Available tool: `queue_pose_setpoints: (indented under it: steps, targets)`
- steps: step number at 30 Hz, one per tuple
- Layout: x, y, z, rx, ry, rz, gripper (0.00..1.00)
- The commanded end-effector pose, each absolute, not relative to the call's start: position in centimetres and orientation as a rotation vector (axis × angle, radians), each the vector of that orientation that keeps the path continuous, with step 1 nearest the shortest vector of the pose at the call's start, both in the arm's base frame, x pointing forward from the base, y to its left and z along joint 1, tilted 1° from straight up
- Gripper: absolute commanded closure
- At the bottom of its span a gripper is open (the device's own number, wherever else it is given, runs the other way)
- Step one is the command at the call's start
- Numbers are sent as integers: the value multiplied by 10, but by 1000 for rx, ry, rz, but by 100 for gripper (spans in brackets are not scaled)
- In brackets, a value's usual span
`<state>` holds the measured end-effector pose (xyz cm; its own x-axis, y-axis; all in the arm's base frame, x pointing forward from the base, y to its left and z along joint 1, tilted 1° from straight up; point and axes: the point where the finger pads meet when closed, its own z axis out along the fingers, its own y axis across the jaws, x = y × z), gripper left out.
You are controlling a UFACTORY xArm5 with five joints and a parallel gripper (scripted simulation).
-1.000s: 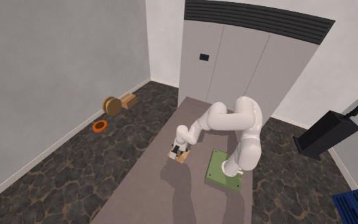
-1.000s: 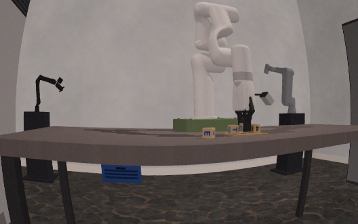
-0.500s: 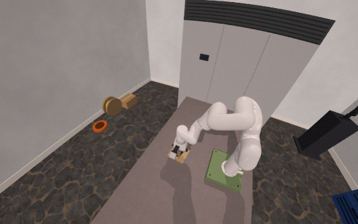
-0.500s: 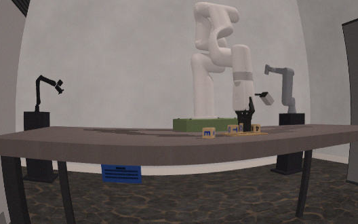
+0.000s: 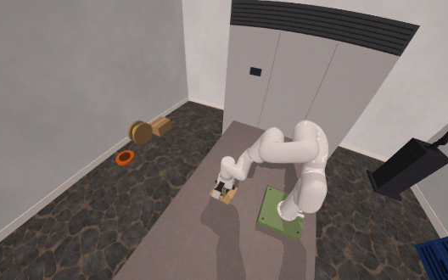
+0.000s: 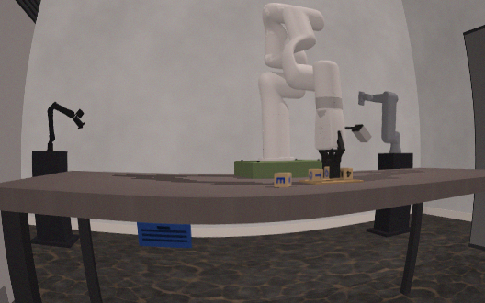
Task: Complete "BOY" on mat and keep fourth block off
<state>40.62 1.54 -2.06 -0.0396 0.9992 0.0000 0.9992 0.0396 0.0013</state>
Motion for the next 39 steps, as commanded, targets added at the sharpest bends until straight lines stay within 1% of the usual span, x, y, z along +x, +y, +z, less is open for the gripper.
queue_pose_setpoints:
  steps: [1, 39]
  targets:
    - [407, 15, -20, 2175, 2263, 5, 73]
    - [407, 15, -24, 2172, 2265, 5, 73]
